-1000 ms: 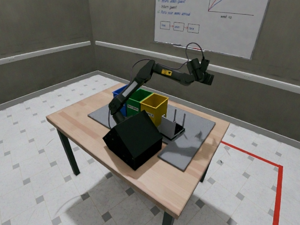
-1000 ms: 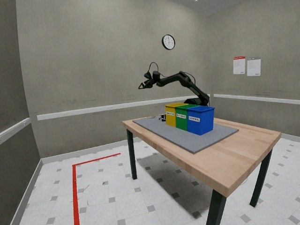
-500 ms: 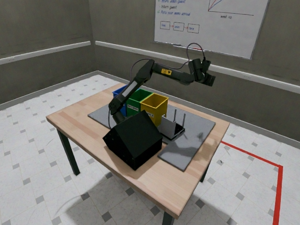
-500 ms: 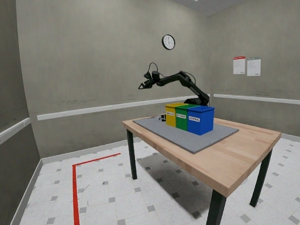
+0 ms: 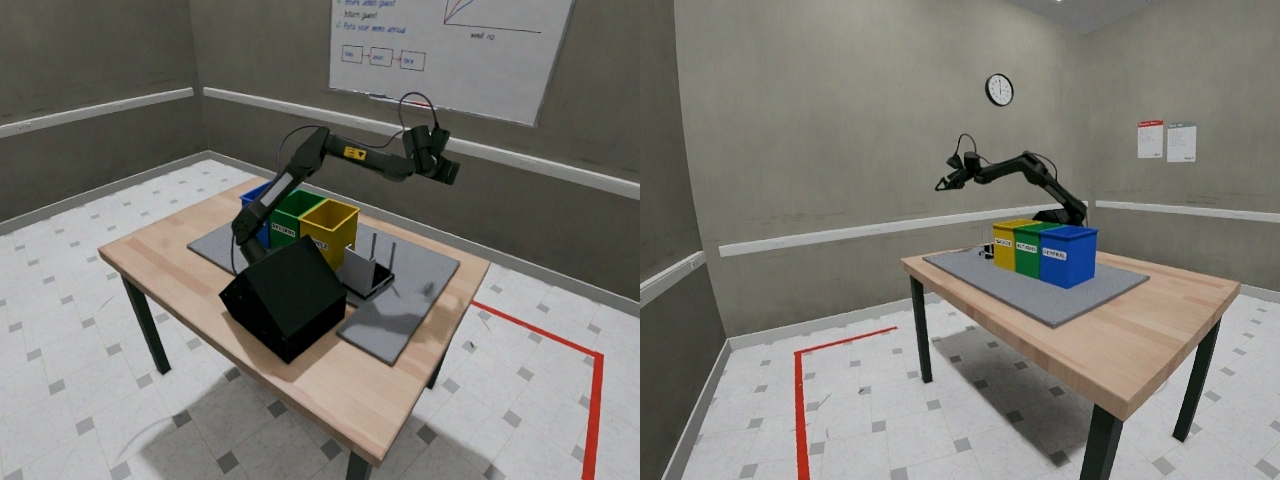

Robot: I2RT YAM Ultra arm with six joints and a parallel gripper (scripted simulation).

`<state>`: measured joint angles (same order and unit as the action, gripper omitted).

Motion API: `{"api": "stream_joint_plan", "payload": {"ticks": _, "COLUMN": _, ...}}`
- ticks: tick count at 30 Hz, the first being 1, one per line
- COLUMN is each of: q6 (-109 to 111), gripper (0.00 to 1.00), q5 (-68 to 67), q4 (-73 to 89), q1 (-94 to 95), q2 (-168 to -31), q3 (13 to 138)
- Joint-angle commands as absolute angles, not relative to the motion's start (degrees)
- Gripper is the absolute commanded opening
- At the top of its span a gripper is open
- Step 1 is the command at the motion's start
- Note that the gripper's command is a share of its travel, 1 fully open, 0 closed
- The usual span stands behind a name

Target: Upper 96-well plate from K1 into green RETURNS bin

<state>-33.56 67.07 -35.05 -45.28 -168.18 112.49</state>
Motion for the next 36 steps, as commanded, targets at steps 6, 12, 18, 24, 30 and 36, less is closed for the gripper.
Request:
{"api": "stream_joint_plan", "payload": {"ticks": 6, "q6": -33.09, "gripper": 1.0, "q5": 65.74, "q4": -35.19, "q1": -47.6, "q2": -165.84, "q3": 113.95}}
{"api": "stream_joint_plan", "payload": {"ticks": 12, "q6": -33.09, "gripper": 1.0, "q5": 65.74, "q4": -35.19, "q1": -47.6, "q2": -165.84, "q3": 113.95}}
{"api": "stream_joint_plan", "payload": {"ticks": 18, "q6": -33.09, "gripper": 1.0, "q5": 65.74, "q4": -35.19, "q1": -47.6, "q2": -165.84, "q3": 113.95}}
{"api": "stream_joint_plan", "payload": {"ticks": 24, "q6": -29.4, "gripper": 1.0, "q5": 64.24, "q4": -30.34, "q1": -47.74, "q2": -165.44, "q3": 113.61}}
{"api": "stream_joint_plan", "payload": {"ticks": 30, "q6": -29.15, "gripper": 1.0, "q5": 64.21, "q4": -29.92, "q1": -47.72, "q2": -165.44, "q3": 113.79}}
{"api": "stream_joint_plan", "payload": {"ticks": 36, "q6": -29.14, "gripper": 1.0, "q5": 64.21, "q4": -30.25, "q1": -47.72, "q2": -165.42, "q3": 113.8}}
